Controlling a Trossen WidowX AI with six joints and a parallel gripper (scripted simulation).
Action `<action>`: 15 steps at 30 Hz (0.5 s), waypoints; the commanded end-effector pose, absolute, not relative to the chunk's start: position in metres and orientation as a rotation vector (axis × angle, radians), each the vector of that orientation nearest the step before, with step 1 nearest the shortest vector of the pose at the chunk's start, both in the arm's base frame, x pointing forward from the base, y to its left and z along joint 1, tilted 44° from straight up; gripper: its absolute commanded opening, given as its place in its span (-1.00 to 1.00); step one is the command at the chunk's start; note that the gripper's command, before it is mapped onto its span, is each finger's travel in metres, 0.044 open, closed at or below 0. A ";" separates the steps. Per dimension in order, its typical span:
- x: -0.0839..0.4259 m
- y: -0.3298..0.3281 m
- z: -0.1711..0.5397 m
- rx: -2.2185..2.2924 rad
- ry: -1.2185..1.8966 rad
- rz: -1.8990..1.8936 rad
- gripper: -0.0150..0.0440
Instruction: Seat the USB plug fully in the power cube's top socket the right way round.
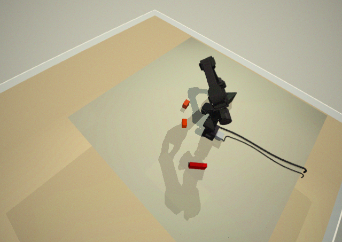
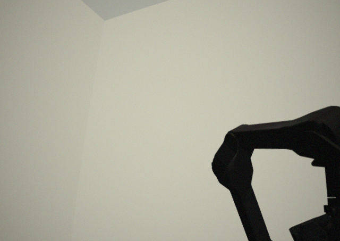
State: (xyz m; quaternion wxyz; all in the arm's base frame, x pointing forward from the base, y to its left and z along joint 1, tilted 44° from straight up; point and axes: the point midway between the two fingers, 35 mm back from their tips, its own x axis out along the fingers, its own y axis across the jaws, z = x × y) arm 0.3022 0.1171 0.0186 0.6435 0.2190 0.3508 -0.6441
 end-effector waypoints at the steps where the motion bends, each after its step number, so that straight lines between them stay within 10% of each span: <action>1: 0.302 0.116 0.019 0.494 0.798 -1.462 -0.49; 15: 0.302 0.115 0.018 0.491 0.801 -1.461 -0.49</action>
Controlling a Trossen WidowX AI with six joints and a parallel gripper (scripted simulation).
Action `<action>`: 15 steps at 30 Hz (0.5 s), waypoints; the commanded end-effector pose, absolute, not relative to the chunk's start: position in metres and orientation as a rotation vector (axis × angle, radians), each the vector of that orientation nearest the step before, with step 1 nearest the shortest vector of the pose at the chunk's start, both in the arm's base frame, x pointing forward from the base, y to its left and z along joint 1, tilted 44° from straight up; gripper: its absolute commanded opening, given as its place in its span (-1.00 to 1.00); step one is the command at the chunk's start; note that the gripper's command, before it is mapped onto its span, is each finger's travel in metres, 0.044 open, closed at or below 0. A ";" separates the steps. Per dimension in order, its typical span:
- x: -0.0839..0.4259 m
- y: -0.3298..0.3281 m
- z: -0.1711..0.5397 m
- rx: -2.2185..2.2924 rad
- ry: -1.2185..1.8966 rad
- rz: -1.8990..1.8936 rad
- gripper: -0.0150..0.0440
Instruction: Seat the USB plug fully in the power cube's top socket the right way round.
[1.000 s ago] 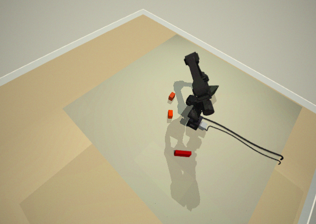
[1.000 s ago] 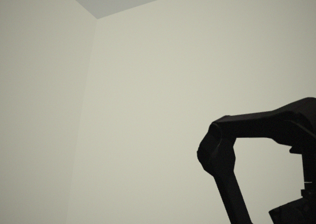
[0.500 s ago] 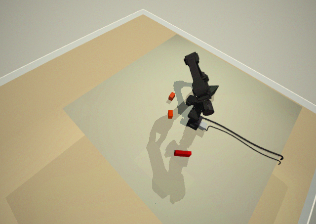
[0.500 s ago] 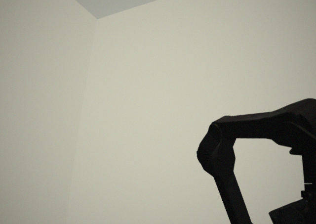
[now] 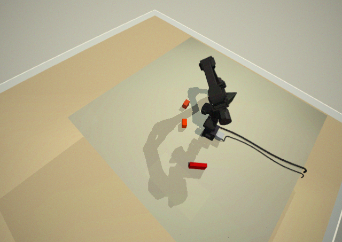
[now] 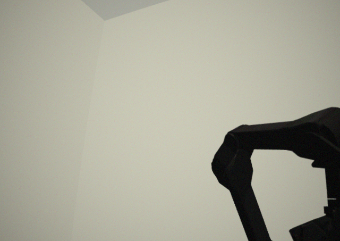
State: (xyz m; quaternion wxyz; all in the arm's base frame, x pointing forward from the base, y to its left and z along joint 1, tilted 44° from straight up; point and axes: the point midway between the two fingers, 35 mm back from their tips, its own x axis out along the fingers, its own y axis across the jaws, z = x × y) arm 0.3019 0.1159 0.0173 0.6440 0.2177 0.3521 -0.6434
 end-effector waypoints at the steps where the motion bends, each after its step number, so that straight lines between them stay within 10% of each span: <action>1: 0.302 0.115 0.018 0.490 0.801 -1.460 -0.49; 15: 0.302 0.114 0.016 0.490 0.802 -1.460 -0.49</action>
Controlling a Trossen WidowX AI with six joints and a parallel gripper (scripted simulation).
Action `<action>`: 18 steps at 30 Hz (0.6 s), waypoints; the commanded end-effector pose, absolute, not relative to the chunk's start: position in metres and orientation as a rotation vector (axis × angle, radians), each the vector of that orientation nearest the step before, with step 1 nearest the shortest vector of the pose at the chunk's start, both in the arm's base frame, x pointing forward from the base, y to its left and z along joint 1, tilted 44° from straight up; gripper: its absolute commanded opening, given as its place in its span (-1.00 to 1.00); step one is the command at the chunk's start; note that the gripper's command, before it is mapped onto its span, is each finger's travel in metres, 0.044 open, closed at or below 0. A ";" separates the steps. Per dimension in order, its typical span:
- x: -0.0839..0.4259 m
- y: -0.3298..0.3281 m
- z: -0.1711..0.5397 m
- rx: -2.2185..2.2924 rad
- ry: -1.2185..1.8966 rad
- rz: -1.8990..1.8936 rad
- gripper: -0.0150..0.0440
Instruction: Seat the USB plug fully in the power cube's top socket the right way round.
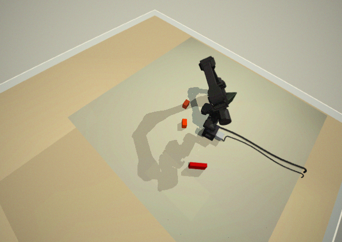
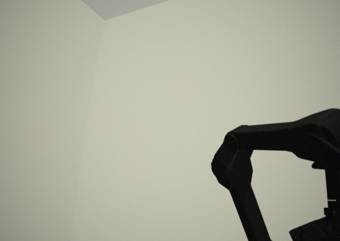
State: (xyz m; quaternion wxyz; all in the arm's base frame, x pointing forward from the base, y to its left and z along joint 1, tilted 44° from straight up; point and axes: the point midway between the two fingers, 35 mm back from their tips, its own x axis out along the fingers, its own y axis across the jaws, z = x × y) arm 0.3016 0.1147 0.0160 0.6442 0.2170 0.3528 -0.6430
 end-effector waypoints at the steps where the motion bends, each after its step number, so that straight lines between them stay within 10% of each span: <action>1: 0.302 0.113 0.016 0.490 0.802 -1.460 -0.49; 18: 0.302 0.112 0.015 0.490 0.802 -1.460 -0.49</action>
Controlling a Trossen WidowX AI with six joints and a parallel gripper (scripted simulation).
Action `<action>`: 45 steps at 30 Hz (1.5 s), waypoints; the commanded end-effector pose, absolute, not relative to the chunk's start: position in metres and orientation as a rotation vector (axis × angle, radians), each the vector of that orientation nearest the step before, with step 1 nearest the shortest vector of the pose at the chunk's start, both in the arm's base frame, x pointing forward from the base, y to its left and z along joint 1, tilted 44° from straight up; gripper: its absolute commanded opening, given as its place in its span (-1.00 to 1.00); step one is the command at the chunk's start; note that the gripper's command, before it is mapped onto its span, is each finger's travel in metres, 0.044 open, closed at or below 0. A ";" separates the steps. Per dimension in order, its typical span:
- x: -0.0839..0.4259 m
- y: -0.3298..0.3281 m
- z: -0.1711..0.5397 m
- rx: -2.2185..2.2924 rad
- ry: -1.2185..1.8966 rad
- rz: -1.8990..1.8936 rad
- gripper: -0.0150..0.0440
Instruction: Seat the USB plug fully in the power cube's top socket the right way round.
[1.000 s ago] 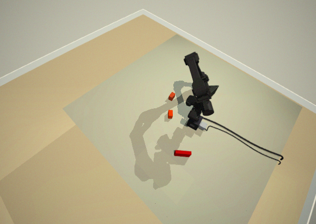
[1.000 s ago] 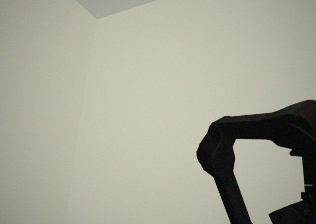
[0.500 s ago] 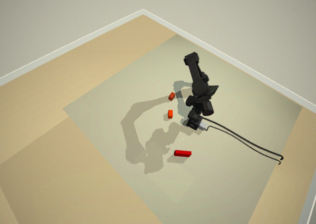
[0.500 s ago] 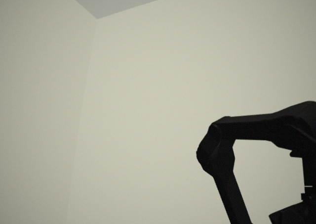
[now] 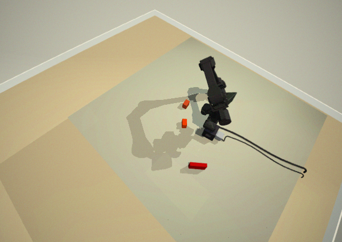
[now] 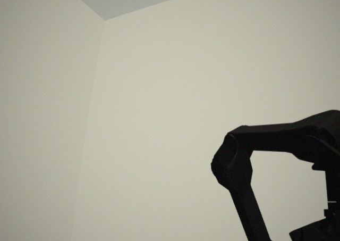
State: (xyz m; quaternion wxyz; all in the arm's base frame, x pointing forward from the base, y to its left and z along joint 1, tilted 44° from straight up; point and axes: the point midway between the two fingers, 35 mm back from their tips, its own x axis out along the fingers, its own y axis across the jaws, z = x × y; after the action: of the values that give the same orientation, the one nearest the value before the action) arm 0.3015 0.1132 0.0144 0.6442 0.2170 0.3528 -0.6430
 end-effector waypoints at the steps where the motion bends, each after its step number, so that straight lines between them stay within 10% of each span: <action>1: 0.302 0.112 0.015 0.490 0.802 -1.460 -0.49; 45: 0.301 0.108 0.011 0.490 0.802 -1.460 -0.49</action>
State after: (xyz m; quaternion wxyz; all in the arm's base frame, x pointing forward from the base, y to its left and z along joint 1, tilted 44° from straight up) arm 0.3013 0.1095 0.0111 0.6448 0.2171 0.3522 -0.6427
